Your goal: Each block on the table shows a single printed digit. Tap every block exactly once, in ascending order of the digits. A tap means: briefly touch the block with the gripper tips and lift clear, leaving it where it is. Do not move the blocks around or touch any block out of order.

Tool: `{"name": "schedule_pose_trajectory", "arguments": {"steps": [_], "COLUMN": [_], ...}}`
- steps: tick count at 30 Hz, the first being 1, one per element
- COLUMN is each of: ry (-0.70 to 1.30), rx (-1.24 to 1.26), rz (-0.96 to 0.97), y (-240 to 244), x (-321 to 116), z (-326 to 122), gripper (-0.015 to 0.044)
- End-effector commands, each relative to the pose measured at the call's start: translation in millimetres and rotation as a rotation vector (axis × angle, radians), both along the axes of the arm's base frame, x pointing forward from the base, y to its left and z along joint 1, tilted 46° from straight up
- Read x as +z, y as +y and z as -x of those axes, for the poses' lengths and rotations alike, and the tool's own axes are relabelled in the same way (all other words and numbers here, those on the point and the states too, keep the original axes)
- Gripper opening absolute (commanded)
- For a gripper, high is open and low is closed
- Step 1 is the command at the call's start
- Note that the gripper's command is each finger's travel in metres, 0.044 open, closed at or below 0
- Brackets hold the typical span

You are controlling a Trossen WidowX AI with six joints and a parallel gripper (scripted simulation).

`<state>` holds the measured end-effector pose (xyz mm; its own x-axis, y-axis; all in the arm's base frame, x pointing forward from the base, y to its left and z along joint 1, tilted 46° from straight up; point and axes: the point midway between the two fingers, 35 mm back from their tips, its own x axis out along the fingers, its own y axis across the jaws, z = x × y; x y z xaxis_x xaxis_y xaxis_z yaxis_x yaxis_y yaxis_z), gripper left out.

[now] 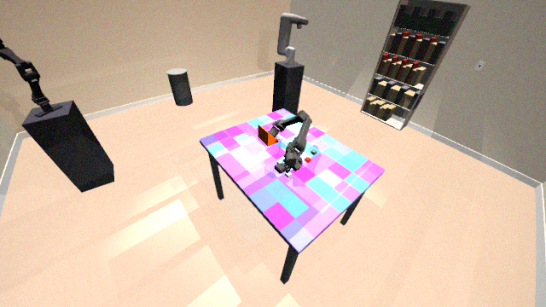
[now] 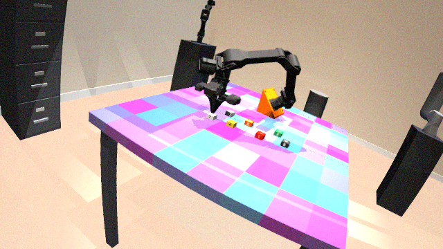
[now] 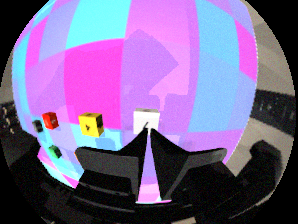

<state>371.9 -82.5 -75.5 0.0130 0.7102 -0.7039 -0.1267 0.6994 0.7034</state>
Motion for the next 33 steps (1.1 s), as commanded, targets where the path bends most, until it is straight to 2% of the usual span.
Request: {"name": "schedule_pose_trajectory", "arguments": {"steps": [1,6,13,19,26,33], "ry": [-0.002,-0.002,0.000,0.002,0.029,0.035], "rx": [0.001,-0.001,0.000,-0.001,-0.022,-0.039], "rz": [0.001,0.003,0.004,0.006,0.034,0.016], "y": [-15.7,-23.3,-73.8,-71.7,-11.3,70.9], "x": [15.2,21.9,72.2,78.0,149.9,230.2], "z": [0.3,-0.5,1.7,1.2,-0.3,26.8], "gripper": [0.0020,0.0020,0.0020,0.0020,0.0020,0.0020]}}
